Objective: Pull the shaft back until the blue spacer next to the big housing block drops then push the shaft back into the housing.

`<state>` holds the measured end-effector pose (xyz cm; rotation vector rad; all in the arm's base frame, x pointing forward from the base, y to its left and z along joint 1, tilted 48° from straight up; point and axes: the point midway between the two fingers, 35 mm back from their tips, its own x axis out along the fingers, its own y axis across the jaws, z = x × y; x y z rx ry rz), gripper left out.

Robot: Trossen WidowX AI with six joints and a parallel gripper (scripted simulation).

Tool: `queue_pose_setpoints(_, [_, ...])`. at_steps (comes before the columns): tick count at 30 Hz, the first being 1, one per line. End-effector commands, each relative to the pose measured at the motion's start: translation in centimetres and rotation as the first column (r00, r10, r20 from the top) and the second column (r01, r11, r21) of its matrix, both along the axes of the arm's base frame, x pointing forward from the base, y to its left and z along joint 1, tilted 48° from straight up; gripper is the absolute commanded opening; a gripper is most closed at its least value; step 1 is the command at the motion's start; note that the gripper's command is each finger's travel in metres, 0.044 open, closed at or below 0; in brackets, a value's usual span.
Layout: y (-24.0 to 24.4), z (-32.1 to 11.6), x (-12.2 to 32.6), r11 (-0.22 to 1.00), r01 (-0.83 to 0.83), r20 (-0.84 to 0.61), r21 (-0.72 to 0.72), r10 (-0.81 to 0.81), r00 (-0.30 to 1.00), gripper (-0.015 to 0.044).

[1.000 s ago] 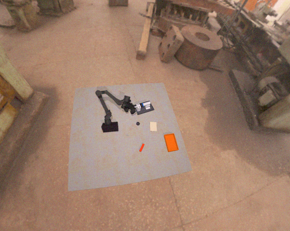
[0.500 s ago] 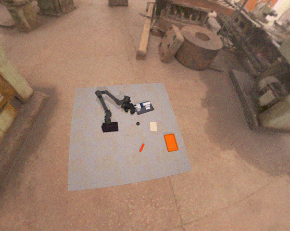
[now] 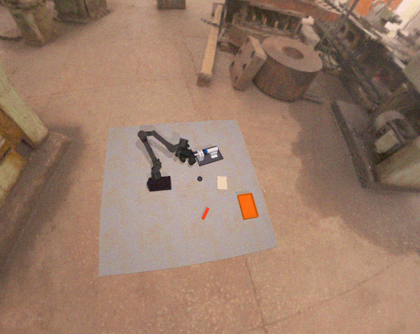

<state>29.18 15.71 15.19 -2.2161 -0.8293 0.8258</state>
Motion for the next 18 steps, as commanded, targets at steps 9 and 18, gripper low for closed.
queue_pose_setpoints(9, [-0.06, -0.04, -0.12, 1.000, 0.002, -0.002, 0.001, -0.002, 1.000, 0.0000])
queue_pose_setpoints(18, [-0.08, -0.05, -0.19, 1.000, 0.002, -0.002, 0.001, -0.002, 1.000, 0.0000])
